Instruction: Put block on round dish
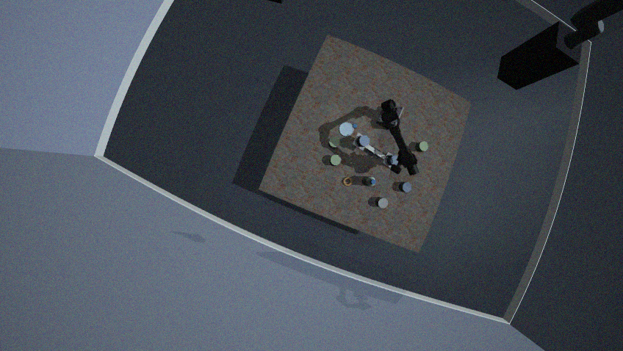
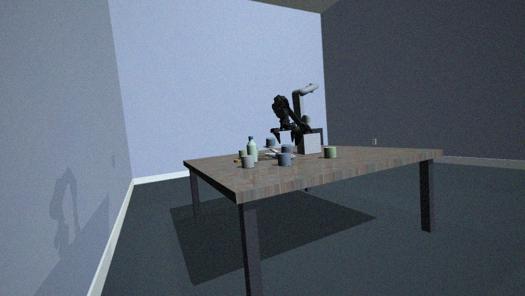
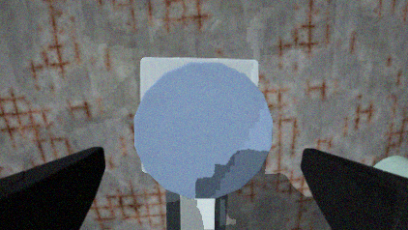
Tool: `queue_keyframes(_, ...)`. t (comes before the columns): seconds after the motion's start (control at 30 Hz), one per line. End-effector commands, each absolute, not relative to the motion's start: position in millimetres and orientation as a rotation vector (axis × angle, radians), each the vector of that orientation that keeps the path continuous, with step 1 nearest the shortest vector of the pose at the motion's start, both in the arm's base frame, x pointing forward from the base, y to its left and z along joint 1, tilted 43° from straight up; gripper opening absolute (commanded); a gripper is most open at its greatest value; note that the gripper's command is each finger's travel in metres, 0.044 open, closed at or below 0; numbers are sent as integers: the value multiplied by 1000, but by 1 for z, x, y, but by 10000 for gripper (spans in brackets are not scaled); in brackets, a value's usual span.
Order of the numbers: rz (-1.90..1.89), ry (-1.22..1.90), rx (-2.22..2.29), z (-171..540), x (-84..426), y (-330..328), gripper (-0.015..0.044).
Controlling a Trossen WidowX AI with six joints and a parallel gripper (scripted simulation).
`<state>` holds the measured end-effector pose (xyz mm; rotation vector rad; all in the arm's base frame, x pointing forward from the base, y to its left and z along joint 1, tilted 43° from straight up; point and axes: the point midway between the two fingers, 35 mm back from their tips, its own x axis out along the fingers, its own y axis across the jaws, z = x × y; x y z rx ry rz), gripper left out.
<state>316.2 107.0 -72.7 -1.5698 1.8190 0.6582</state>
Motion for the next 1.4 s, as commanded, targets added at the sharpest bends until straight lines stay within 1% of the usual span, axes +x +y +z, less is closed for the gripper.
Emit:
queue_keyframes(0.0, 660, 1820, -1575, -77, 316, 103, 440)
queue_keyframes(1.23, 658, 1821, -1577, -118, 311, 64, 440)
queue_keyframes(1.37, 658, 1821, -1577, -118, 311, 64, 335)
